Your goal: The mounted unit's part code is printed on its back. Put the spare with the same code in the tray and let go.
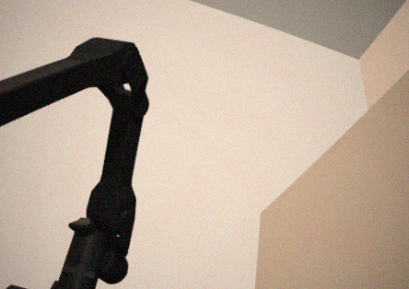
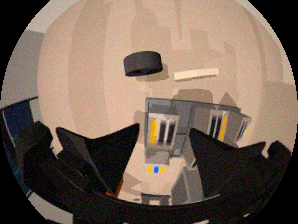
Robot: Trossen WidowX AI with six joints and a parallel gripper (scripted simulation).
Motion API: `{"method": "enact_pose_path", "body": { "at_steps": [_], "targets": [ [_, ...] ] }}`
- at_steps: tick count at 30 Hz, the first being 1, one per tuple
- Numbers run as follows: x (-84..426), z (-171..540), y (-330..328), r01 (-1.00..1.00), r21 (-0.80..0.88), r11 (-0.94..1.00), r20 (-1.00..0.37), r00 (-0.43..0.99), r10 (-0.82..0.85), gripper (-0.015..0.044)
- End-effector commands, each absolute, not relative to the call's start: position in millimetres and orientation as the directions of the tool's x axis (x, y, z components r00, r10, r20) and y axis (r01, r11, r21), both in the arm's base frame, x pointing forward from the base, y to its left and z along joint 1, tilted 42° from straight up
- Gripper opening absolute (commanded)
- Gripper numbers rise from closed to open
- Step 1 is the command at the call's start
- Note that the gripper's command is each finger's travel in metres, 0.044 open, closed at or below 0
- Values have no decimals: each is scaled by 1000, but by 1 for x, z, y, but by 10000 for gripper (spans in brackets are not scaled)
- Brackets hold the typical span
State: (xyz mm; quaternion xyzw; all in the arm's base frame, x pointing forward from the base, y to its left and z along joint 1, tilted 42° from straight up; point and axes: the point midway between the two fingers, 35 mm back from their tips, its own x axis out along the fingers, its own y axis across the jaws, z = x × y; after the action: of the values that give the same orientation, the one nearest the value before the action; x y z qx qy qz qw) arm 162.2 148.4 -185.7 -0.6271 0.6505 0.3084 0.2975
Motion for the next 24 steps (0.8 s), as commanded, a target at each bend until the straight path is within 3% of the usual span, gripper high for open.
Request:
{"method": "enact_pose_path", "body": {
  "at_steps": [1, 24],
  "targets": [
    [159, -193, 138, -999, 37, 20, -763, -41, -645, 300],
    [157, -209, 122, -999, 36, 20, -762, -41, -646, 300]
  ]
}}
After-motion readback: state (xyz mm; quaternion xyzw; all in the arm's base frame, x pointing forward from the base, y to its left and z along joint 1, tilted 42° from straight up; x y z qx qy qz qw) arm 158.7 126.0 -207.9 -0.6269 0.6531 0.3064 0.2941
